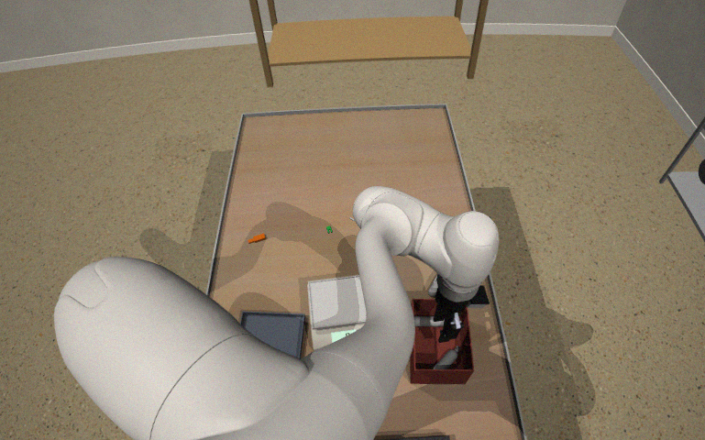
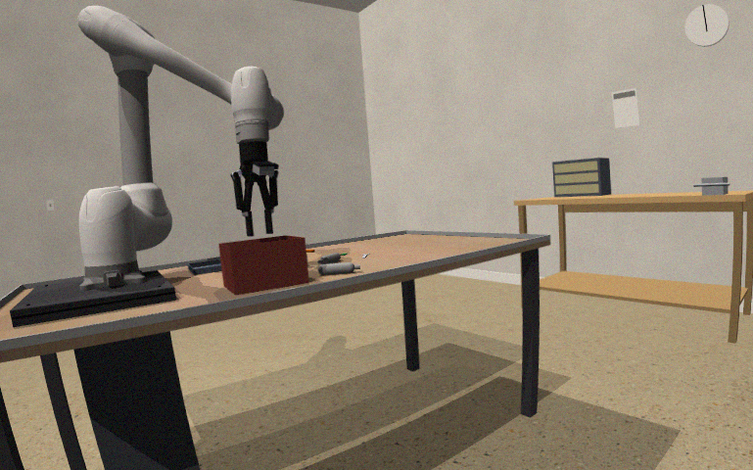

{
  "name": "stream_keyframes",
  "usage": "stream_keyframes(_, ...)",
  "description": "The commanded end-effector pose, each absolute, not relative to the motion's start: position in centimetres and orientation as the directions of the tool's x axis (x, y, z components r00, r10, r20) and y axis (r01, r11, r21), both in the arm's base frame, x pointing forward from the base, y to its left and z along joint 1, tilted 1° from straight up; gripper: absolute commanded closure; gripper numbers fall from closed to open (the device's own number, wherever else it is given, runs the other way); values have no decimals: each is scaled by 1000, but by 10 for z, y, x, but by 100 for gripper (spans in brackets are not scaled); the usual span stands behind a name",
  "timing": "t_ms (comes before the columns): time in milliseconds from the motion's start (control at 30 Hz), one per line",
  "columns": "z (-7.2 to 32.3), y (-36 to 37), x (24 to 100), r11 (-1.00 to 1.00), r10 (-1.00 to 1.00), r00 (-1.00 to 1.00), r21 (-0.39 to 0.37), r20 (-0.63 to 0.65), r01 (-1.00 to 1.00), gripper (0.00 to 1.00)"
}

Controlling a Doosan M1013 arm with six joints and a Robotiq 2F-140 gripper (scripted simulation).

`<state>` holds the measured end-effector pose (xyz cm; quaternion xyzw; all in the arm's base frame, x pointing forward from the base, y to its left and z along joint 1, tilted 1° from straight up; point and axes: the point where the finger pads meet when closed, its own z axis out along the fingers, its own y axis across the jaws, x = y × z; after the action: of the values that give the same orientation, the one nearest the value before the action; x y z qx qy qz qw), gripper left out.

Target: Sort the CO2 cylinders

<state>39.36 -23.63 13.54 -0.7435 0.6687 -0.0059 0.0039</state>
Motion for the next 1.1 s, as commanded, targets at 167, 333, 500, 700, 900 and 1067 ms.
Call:
stream_keyframes(167,136,-236,394,-106,-994,106,-15,4,-994,60)
stream_keyframes(333,136,-236,394,-106,-994,106,-15,4,-994,60)
stream_keyframes(500,137,-236,394,-106,-994,106,-15,4,-994,60)
stream_keyframes(700,146,-236,394,-106,-994,106,-15,4,-994,60)
stream_keyframes(900,156,-236,394,-106,-994,106,-15,4,-994,60)
stream_keyframes(1067,167,-236,394,-106,-994,106,-15,4,-994,60)
